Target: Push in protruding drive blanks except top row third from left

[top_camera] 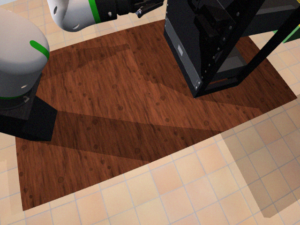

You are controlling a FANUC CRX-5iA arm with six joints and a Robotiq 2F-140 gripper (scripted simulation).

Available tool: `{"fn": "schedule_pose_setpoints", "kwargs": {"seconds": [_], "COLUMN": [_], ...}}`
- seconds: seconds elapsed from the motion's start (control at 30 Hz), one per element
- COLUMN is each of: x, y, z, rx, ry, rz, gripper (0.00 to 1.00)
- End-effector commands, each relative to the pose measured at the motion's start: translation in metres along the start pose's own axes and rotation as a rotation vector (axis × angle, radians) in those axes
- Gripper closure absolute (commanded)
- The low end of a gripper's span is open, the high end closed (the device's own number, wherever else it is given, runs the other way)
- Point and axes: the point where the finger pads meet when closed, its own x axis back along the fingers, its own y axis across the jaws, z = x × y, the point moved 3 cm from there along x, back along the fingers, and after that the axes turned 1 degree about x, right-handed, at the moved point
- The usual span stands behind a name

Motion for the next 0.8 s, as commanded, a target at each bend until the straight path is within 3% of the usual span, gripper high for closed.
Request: {"fn": "schedule_pose_setpoints", "kwargs": {"seconds": [0.0, 0.37, 0.77], "x": [0.000, 0.001, 0.025], "y": [0.000, 0.001, 0.024], "z": [0.000, 0.001, 0.024], "rx": [0.000, 0.000, 0.000], "ry": [0.000, 0.000, 0.000], "rz": [0.000, 0.000, 0.000], "gripper": [1.00, 1.00, 1.00]}}
